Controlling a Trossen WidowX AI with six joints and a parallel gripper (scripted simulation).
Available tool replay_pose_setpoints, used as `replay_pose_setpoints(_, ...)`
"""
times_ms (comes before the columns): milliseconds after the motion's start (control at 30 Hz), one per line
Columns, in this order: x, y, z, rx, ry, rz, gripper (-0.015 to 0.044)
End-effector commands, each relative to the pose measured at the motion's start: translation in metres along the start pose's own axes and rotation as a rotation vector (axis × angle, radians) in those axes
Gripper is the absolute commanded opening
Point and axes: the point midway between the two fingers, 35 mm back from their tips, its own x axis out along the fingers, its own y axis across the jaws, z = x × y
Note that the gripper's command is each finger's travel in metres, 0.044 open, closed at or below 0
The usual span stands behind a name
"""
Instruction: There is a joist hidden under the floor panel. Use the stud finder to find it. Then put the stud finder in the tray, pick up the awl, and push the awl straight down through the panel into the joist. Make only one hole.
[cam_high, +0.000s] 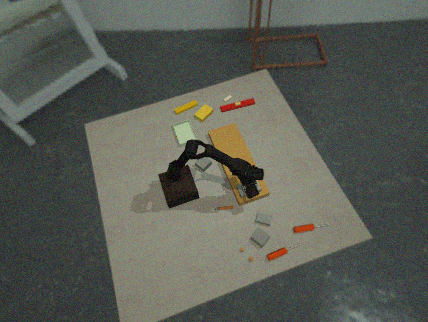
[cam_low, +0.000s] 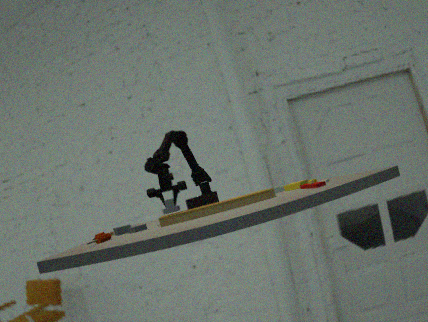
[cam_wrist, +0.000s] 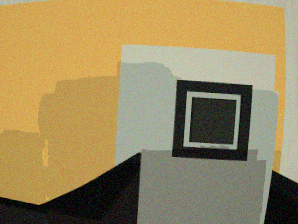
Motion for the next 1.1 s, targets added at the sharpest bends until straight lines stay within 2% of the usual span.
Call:
replay_pose_setpoints(0,0.005,0.001,-0.002,-0.006,-0.002,0.006,0.0000)
replay_pose_setpoints(200,0.011,0.003,-0.004,-0.006,-0.002,0.007,0.0000)
replay_pose_setpoints(1067,0.010,0.088,-0.005,-0.004,-0.002,0.013,0.0000)
